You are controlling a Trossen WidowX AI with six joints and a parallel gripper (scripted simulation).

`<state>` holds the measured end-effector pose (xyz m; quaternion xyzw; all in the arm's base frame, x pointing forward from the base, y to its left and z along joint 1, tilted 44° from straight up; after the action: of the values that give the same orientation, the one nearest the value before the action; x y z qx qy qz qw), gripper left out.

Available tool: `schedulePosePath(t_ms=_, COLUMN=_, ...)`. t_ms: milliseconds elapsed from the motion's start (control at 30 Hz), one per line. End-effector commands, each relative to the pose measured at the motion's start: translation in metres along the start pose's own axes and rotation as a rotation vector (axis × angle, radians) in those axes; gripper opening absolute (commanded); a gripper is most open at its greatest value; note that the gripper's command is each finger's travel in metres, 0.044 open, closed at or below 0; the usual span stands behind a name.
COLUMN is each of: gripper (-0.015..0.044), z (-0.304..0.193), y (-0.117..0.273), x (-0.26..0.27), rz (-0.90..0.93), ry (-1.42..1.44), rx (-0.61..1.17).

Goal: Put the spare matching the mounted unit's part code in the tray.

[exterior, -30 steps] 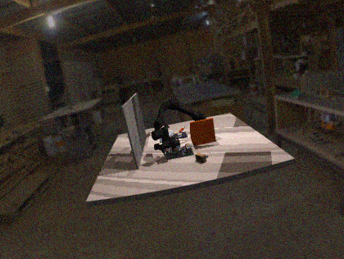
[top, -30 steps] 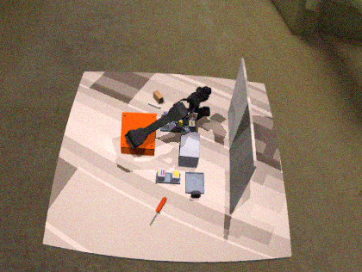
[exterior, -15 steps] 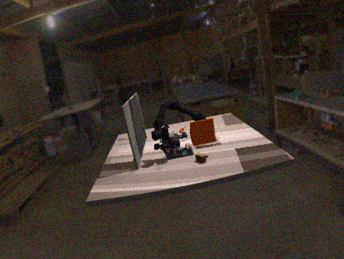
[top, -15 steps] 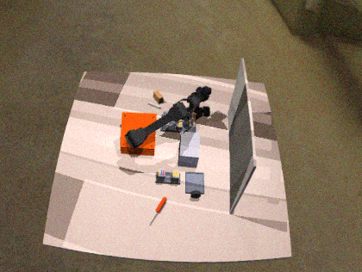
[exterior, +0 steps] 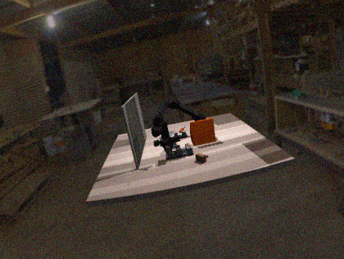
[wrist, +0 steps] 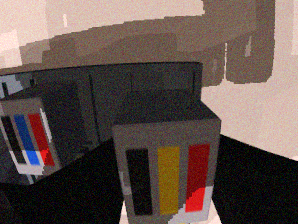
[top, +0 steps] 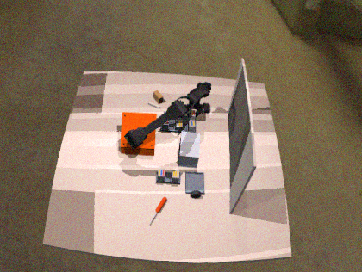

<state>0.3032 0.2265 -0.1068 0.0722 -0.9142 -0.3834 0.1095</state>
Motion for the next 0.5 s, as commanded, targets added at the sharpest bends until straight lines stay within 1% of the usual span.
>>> schedulePosePath(t_ms=0, gripper=0.0000, z=0.000, y=0.038, x=-0.001, rz=-0.025, ry=-0.009, rx=-0.014)
schedulePosePath(t_ms=67, gripper=0.0000, z=0.000, y=0.049, x=0.000, rz=-0.025, ry=-0.008, rx=-0.014)
schedulePosePath(t_ms=267, gripper=0.0000, z=0.001, y=0.051, x=0.000, rz=-0.032, ry=-0.004, rx=-0.013)
schedulePosePath(t_ms=467, gripper=0.0000, z=0.002, y=0.083, x=0.003, rz=-0.029, ry=-0.005, rx=-0.015)
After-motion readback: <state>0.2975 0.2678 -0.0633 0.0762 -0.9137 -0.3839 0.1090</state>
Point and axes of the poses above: the point midway between the two fingers, 35 mm back from their tips, its own y axis back along the fingers, its own x axis across the jaws, z = x × y, the point moved 8 cm from there along y, back along the fingers, and after that the axes turned 12 degrees about y, right-handed, at the moved point
